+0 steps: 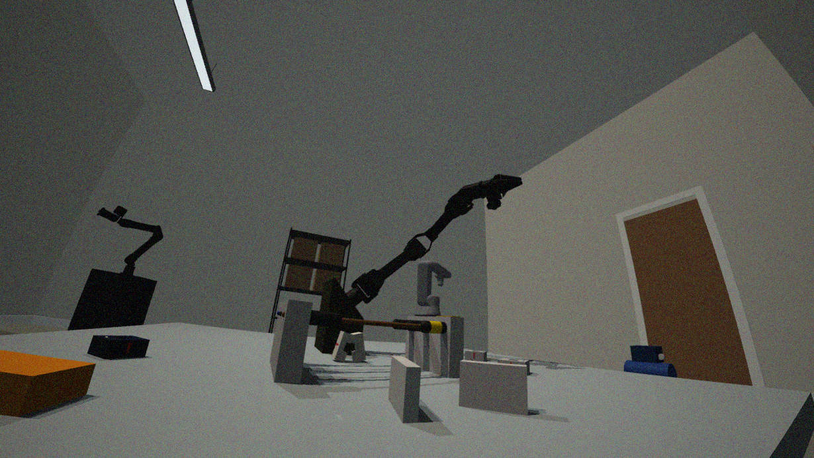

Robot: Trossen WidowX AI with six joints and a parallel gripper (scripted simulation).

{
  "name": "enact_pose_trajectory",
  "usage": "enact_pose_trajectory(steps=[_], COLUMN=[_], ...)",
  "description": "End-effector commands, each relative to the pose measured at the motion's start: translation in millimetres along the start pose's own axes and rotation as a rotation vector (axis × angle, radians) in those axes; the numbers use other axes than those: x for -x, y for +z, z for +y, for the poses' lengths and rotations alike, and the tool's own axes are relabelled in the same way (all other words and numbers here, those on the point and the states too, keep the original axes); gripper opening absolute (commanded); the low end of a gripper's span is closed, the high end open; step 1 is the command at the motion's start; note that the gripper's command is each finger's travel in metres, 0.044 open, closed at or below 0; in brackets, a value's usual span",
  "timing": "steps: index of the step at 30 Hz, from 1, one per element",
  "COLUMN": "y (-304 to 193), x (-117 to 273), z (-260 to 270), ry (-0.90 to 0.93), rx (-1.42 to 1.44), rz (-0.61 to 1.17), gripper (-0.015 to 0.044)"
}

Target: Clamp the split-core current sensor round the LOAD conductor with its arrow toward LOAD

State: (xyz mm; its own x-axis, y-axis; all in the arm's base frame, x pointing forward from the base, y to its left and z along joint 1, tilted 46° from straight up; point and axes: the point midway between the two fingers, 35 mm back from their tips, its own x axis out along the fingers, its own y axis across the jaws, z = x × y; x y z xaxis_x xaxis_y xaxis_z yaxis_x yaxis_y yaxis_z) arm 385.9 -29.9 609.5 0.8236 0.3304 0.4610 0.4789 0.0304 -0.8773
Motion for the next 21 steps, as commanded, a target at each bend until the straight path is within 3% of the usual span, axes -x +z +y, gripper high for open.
enact_pose_trajectory(steps=[1, 11, 21], y=[0.5, 32.1, 70.3], x=[0.6, 48.7, 132.4], z=[1.0, 72.0, 169.8], ry=[0.002, 0.088, 0.112], rx=[-0.012, -0.684, -1.323], rz=[0.003, 0.193, 0.471], gripper=[0.0426, 0.044, 0.044])
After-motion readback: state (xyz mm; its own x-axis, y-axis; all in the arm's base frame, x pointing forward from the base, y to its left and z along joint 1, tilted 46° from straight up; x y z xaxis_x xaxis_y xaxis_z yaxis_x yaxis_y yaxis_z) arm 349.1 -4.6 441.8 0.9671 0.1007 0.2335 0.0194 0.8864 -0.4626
